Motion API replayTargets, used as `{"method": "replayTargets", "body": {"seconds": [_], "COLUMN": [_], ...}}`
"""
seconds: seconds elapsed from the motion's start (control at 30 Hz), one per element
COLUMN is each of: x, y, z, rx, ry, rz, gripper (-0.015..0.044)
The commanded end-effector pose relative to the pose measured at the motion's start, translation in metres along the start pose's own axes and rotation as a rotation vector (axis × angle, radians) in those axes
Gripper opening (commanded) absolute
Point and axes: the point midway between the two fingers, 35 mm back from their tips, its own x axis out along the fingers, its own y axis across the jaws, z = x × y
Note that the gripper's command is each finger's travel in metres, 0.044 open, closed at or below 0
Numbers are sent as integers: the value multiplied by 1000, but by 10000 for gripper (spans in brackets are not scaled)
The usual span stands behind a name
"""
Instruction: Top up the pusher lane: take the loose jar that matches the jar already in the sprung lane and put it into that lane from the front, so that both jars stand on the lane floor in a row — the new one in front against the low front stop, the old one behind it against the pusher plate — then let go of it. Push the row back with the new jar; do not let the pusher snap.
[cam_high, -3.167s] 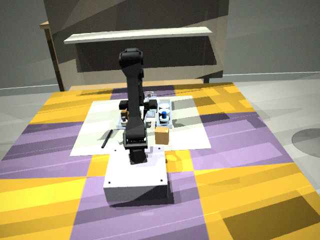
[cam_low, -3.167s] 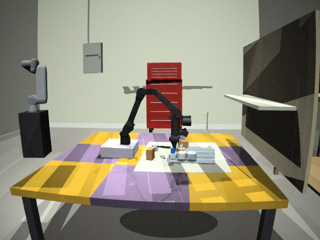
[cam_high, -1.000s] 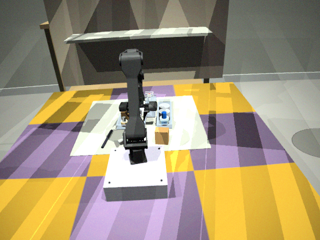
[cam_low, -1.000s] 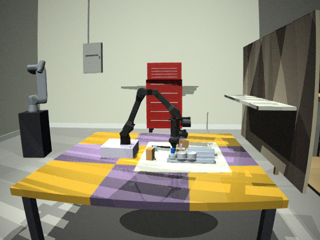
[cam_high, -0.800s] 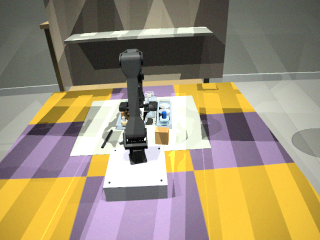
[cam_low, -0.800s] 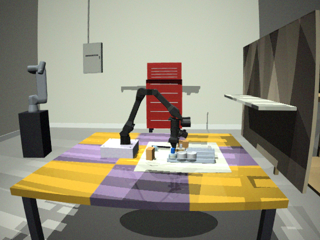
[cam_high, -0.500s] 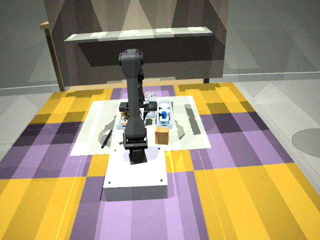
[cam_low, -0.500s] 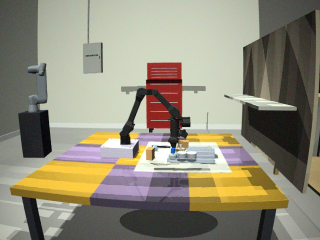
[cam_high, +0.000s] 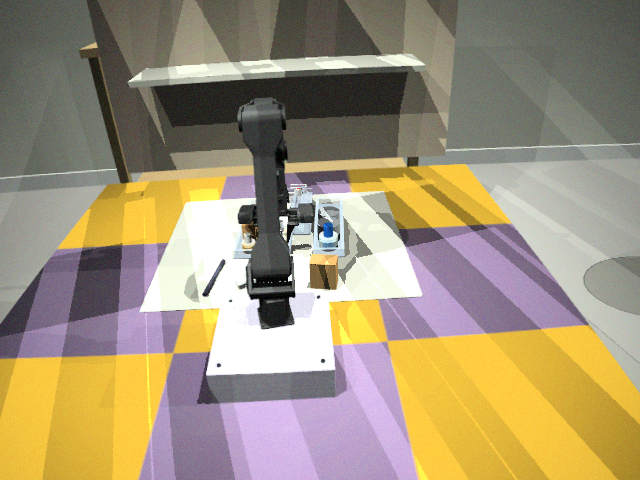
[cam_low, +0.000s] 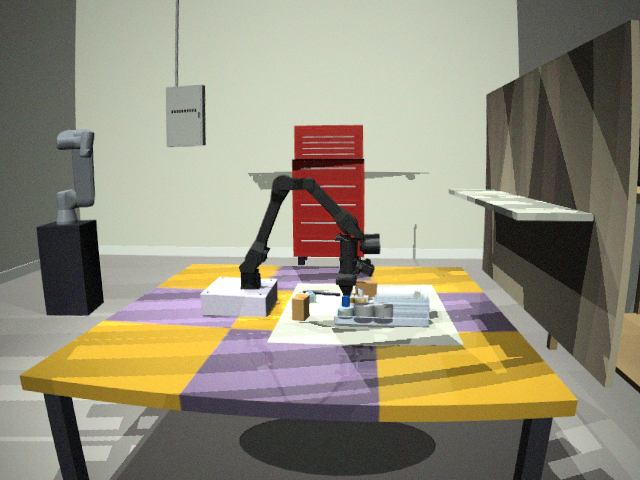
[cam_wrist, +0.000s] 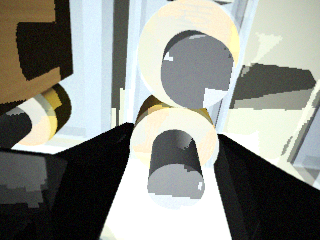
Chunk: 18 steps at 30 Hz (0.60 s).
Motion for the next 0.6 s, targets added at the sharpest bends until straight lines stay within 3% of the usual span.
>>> {"method": "replayTargets", "body": {"seconds": [0.0, 0.57], "x": [0, 0], "y": [0, 0], "z": [2, -2], "rx": [-2, -2], "ry": [-13, -12], "rz": [-1, -1], "gripper": [0, 0]}}
